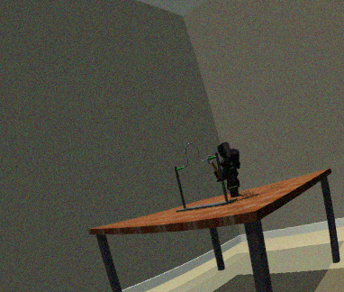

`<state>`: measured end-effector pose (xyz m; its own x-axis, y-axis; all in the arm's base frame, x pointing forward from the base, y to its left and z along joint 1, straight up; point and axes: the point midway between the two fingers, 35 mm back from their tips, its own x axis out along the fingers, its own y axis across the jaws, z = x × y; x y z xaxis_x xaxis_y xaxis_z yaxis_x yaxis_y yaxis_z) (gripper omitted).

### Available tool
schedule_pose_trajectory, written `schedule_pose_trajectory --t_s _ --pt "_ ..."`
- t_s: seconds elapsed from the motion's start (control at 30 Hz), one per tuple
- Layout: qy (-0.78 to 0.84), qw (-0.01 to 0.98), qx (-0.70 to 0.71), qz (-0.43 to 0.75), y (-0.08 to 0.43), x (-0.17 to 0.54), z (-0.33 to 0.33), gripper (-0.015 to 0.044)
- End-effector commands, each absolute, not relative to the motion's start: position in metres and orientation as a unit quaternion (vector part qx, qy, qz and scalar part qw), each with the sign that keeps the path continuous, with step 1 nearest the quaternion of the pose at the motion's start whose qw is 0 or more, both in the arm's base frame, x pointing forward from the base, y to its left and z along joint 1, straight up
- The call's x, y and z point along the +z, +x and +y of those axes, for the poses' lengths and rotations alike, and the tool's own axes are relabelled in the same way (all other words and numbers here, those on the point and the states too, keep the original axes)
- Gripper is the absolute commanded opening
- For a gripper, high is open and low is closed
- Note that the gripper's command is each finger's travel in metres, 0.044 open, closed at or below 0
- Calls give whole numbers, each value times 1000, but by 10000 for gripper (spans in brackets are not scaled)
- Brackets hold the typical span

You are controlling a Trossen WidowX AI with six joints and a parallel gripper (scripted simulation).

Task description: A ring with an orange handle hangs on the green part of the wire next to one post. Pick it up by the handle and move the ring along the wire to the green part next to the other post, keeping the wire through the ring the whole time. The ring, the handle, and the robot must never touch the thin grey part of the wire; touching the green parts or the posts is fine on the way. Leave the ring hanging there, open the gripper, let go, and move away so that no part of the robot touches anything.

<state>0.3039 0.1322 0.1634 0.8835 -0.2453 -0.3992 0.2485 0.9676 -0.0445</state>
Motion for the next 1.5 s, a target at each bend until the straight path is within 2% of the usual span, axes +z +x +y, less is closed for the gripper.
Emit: schedule_pose_trajectory --t_s 0.0,1.17,1.47 --pt "10 971 -128 200 306 168 137 -150" --pt "10 971 -128 200 306 154 138 -150" --pt "8 971 -127 201 306 154 138 86"
